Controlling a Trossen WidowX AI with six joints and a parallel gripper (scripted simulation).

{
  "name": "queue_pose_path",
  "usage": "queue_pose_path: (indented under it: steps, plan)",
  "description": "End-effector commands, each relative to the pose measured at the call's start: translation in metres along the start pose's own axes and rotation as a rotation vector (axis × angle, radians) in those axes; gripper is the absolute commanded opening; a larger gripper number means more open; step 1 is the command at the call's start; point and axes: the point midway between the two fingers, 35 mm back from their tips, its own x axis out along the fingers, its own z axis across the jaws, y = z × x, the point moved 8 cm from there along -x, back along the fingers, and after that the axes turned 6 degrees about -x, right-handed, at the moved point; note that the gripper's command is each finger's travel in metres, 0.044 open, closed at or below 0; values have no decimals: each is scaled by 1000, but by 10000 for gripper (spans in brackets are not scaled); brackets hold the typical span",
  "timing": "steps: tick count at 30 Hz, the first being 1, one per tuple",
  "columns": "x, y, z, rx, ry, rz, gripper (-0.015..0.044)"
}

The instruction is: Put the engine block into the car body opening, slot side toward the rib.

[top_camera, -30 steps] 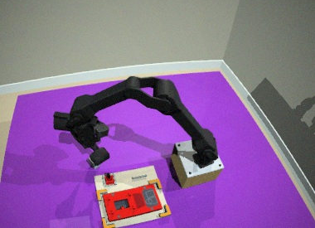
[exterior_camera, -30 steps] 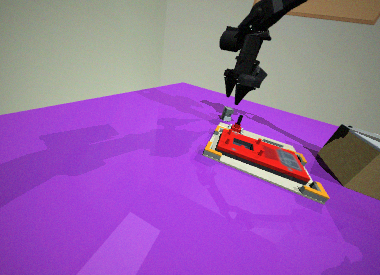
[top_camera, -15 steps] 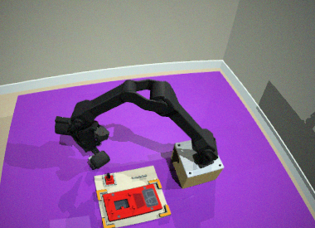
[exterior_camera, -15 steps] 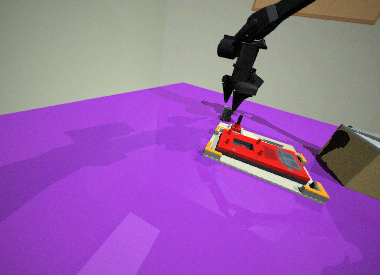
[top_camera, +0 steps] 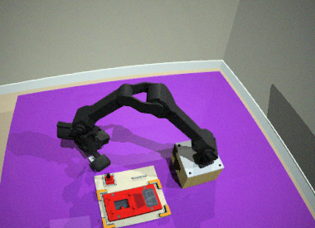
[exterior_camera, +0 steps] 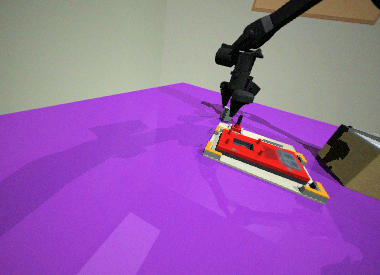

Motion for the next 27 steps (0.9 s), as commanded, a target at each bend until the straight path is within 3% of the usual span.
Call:
queue_pose_path:
  steps: [1,9,20,27]
  plan:
    - [9,-1,-2,-5,10,-1,440]
    - [19,-1,-2,-5,10,-1,440]
    - [19,-1,-2,-5,10,-1,151]
    - [19,-1,-2,-5,10,-1,105]
